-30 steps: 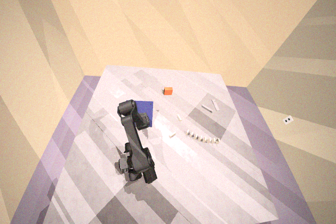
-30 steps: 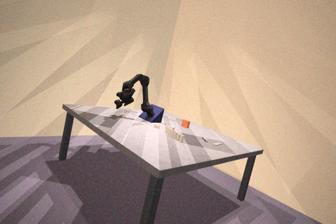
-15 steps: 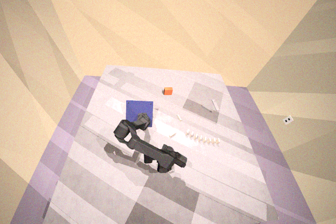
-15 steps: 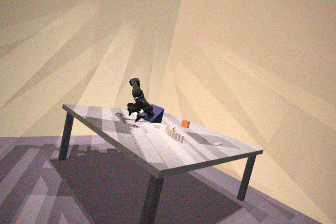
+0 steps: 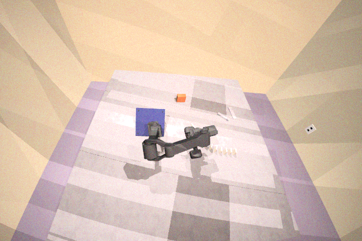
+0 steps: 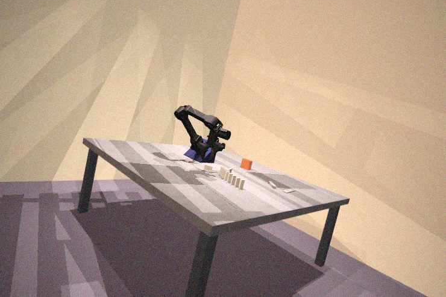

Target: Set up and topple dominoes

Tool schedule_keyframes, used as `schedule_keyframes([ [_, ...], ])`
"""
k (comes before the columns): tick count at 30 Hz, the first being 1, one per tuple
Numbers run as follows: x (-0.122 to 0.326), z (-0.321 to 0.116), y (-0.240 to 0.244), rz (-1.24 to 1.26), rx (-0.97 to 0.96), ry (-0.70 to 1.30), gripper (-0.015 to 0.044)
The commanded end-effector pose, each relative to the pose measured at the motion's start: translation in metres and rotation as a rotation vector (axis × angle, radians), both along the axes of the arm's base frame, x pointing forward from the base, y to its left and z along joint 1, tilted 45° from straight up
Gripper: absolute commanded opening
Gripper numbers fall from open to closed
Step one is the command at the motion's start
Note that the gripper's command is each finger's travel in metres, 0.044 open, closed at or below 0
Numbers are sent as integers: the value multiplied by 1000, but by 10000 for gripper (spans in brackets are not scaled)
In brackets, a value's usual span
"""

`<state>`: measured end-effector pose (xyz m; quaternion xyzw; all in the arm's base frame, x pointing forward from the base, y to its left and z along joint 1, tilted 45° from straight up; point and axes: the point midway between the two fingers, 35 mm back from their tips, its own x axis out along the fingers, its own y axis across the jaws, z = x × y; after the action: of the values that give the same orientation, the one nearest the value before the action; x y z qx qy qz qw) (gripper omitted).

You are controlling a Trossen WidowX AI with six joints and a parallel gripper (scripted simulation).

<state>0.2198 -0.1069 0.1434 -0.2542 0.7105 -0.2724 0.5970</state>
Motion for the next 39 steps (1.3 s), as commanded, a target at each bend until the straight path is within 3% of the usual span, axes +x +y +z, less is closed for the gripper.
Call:
schedule_keyframes([
  [1,14,-23,42,337,45,258,440],
  [10,13,-24,43,353,46,270,440],
  [20,6,-68,-1,352,44,269,440],
  [39,4,-79,-12,352,43,269,440],
])
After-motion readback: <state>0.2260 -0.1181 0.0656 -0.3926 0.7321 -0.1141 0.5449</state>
